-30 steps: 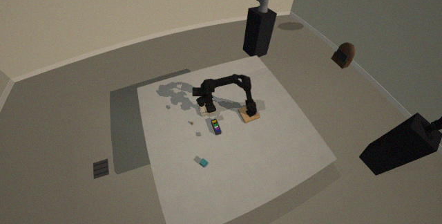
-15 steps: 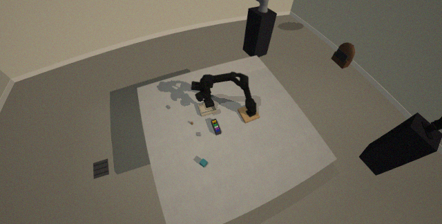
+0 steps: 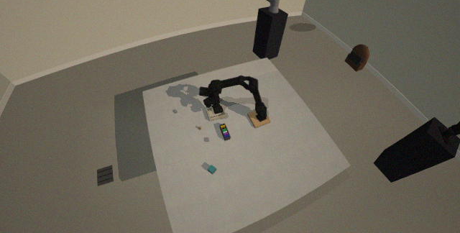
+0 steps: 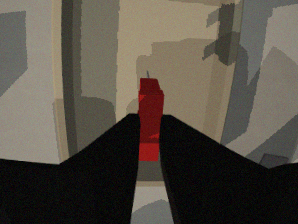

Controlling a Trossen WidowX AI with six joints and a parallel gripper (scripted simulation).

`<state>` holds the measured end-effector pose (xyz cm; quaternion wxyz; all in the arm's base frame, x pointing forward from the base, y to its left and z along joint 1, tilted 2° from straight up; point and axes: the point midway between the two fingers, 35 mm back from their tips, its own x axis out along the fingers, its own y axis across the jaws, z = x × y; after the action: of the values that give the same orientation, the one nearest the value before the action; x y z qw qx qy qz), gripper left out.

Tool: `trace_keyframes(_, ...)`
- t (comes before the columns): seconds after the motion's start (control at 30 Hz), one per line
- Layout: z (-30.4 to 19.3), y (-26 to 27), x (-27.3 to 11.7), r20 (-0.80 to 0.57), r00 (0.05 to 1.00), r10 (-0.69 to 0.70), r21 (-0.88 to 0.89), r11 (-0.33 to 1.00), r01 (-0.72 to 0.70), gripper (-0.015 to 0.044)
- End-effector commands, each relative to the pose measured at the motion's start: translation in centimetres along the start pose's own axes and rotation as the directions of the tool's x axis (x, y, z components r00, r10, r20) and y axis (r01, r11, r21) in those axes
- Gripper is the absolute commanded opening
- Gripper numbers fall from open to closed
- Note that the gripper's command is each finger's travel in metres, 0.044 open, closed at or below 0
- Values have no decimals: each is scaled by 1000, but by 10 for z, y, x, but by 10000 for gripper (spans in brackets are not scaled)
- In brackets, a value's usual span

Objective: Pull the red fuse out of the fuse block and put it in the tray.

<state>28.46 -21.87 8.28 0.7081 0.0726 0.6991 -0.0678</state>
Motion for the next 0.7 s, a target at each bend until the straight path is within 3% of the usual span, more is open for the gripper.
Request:
trace_keyframes(0.0, -1, 0, 8, -4, 1000, 0, -5, 1000, 0, 0)
trace_keyframes(0.2, -1, 0, 14, -4, 1000, 0, -5, 1000, 0, 0)
trace_keyframes(0.6, -1, 0, 10, -2, 1000, 1, 0, 1000, -1, 315)
trace_keyframes(0.67, 0, 0, 2, -2, 1000, 1, -1, 1000, -1, 330)
